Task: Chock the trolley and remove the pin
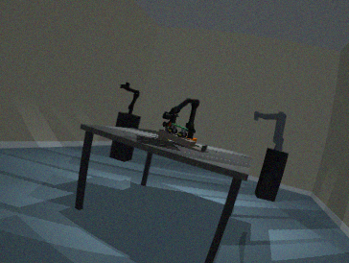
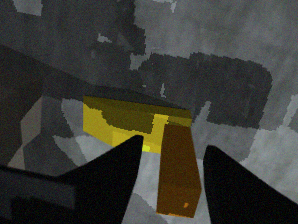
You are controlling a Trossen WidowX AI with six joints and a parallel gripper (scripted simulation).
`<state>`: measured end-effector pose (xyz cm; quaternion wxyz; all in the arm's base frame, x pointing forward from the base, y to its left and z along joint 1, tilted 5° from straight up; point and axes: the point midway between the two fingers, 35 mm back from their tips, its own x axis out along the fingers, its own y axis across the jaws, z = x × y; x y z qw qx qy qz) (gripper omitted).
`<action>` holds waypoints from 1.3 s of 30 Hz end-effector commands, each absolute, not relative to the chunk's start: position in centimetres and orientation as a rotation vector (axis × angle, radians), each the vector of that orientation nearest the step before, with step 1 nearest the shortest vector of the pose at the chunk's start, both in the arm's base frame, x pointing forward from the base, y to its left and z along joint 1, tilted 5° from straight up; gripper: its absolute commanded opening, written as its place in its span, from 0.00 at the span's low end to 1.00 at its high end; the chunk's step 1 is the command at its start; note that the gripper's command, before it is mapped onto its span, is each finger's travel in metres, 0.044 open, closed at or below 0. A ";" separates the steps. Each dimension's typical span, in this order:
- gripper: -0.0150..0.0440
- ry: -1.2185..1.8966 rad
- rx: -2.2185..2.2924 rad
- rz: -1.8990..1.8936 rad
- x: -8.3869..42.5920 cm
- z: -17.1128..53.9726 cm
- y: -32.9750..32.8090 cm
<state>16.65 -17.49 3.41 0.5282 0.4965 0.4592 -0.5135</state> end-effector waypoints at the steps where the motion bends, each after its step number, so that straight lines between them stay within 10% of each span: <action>1: 0.40 1.096 1.186 -1.226 16.7 3.5 -17.5; 11: 0.25 1.096 1.186 -1.226 16.7 3.6 -17.5; 39: 0.25 1.100 1.181 -1.226 15.7 12.6 -16.0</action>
